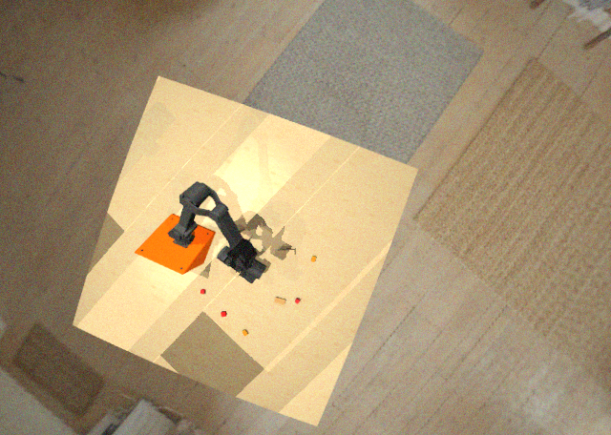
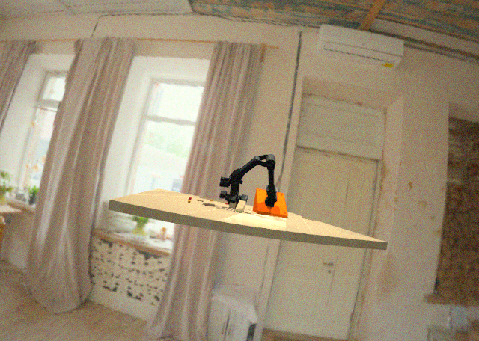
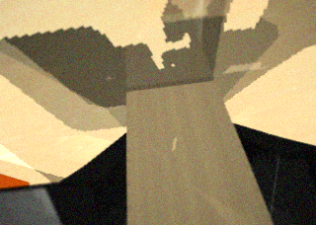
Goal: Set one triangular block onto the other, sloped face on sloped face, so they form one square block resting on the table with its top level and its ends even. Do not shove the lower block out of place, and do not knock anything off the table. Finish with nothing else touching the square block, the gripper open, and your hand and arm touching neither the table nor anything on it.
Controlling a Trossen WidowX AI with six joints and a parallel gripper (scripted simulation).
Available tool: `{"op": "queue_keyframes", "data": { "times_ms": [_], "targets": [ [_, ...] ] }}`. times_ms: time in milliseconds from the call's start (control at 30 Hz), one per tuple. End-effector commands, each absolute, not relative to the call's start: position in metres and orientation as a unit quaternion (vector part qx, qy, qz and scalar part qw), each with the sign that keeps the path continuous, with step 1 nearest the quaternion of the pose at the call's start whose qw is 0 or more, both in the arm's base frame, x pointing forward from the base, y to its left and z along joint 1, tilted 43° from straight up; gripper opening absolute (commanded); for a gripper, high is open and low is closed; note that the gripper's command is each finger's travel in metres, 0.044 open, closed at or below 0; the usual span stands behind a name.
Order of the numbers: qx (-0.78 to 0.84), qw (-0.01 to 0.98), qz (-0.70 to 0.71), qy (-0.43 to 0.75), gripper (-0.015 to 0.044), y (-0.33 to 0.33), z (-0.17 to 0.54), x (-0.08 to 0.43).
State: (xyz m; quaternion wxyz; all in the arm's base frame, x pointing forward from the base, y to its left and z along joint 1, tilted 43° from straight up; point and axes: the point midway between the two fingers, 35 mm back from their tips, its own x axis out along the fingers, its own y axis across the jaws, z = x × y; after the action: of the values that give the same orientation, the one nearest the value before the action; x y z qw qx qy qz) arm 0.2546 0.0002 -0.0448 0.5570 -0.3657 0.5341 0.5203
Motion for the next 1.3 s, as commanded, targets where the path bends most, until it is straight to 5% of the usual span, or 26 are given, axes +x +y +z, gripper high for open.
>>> {"op": "queue_keyframes", "data": {
  "times_ms": [0, 1267],
  "targets": [
    [-0.365, 0.558, 0.520, 0.534, 0.0026, 0.000, -0.044, 0.255],
    [-0.111, 0.733, 0.624, 0.248, 0.0000, -0.063, -0.056, 0.240]
  ]
}}
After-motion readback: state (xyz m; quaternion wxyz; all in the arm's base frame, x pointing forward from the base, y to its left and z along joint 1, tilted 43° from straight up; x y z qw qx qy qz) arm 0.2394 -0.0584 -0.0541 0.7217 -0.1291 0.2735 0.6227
